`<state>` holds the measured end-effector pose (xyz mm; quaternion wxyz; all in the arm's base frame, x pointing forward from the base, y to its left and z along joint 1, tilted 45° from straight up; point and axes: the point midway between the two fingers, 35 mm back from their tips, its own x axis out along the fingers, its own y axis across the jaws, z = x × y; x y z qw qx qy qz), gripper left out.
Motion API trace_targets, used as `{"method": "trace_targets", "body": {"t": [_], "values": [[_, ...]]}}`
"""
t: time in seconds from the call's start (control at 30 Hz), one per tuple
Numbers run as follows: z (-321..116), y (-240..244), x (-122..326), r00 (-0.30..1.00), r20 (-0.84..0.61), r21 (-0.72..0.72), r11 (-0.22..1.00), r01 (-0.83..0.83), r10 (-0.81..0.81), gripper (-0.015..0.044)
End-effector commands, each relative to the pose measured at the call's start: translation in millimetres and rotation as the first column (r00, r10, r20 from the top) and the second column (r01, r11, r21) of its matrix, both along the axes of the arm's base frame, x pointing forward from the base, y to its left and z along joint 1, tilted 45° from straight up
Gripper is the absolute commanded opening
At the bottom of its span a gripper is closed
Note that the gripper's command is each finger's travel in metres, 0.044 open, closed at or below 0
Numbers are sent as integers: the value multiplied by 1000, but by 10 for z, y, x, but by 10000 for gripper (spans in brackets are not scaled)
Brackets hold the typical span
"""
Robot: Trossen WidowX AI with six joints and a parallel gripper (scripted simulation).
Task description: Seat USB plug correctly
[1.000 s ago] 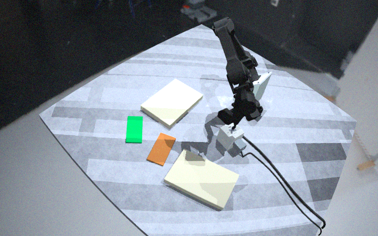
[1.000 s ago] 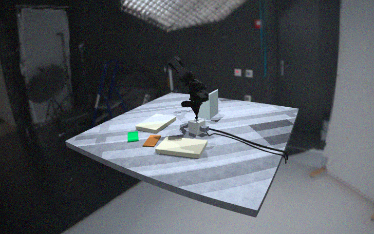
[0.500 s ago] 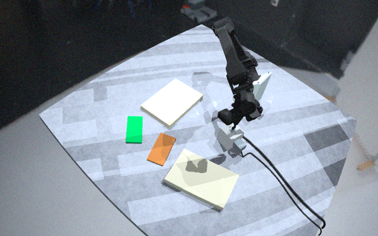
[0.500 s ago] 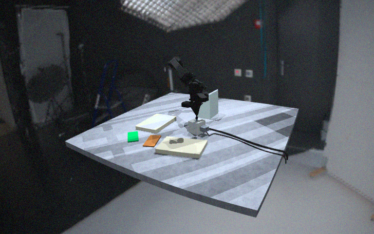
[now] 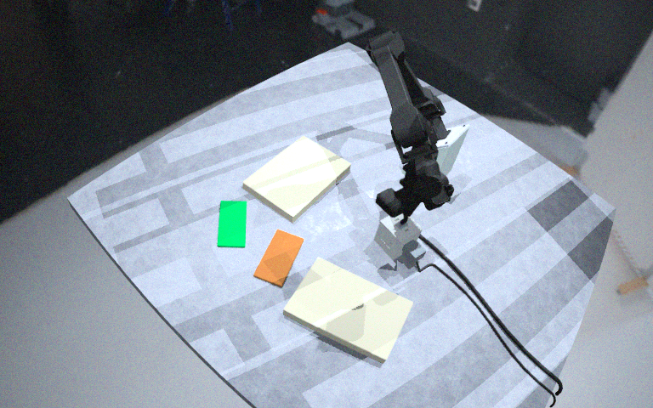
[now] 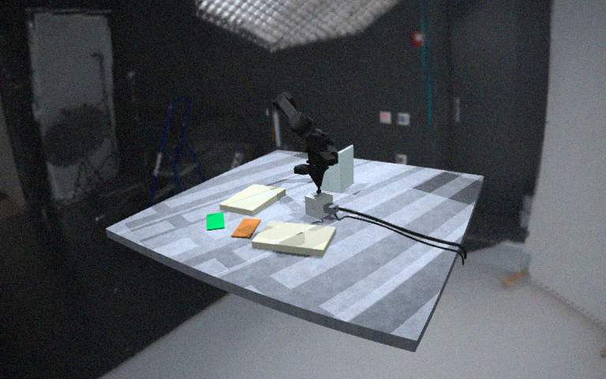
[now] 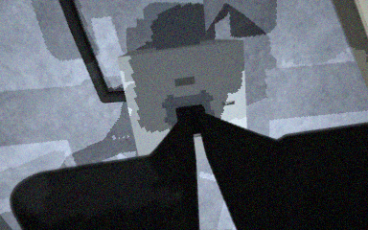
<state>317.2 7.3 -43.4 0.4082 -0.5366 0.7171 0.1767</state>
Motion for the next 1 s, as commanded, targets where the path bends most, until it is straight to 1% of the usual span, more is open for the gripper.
{"method": "trace_targets", "body": {"t": [0.0,0.97], "values": [[-8,-6,1,1000,-1,-1,1000,-4,4,0],[-33,-30,-4,1000,-1,-1,1000,-4,4,0]]}}
